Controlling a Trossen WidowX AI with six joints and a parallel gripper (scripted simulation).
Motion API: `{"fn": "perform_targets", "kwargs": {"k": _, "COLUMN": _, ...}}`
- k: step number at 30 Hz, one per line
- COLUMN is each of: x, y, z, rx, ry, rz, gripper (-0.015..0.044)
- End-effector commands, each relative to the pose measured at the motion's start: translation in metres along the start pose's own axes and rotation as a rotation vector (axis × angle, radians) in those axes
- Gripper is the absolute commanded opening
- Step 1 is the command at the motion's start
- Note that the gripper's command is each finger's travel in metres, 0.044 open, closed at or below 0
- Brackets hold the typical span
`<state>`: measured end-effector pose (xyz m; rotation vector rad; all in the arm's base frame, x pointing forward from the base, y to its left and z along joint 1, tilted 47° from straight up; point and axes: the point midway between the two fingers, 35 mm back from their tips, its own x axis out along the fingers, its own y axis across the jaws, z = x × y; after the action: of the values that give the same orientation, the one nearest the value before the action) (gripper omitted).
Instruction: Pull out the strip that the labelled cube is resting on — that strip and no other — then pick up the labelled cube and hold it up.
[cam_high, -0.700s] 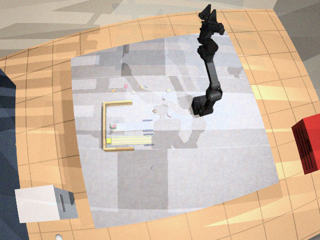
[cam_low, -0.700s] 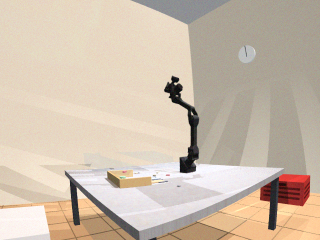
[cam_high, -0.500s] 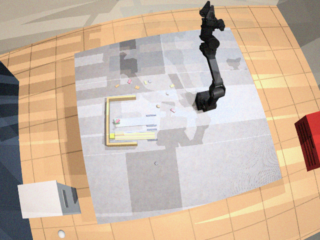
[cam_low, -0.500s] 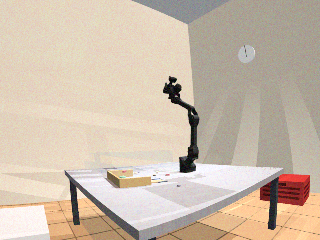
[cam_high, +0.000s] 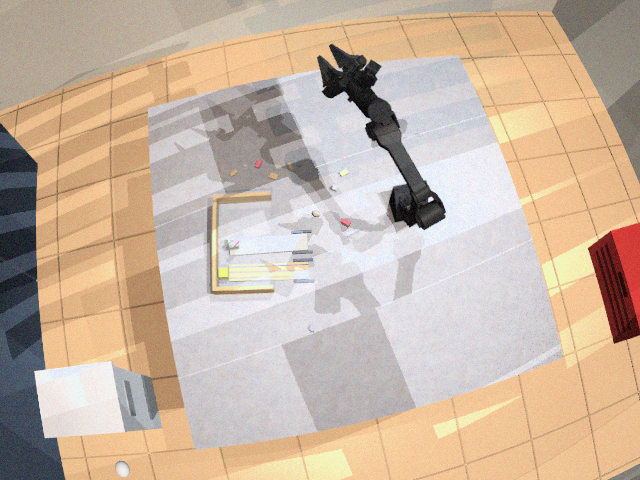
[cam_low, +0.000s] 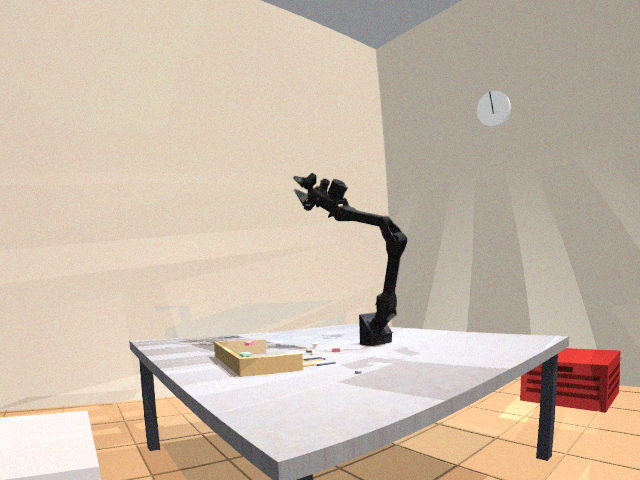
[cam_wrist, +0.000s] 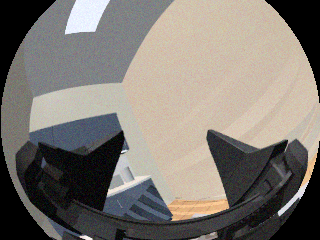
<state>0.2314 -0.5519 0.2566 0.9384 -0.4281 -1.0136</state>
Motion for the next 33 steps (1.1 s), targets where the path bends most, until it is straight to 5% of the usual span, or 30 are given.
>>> {"fn": "perform_targets", "kwargs": {"k": 1, "x": -0.025, "y": 0.013, "z": -0.073, "rx": -0.120, "ry": 0.235, "rz": 0.047, "gripper": 0.0400}}
{"fn": "perform_targets", "kwargs": {"k": 9, "x": -0.094, "y": 0.023, "z": -0.189, "rx": -0.289, "ry": 0.621, "rz": 0.181, "gripper": 0.0400}}
{"fn": "perform_targets", "kwargs": {"k": 19, "x": -0.221, "y": 0.020, "z": -0.298, "rx": -0.425, "ry": 1.057, "rz": 0.446, "gripper": 0.0400}}
{"fn": "perform_targets", "kwargs": {"k": 27, "x": -0.335, "y": 0.008, "z": -0.346, "rx": -0.443, "ry": 1.341, "rz": 0.703, "gripper": 0.0400}}
{"fn": "perform_targets", "kwargs": {"k": 33, "x": -0.340, "y": 0.007, "z": -0.348, "rx": -0.442, "ry": 1.352, "rz": 0.714, "gripper": 0.0400}}
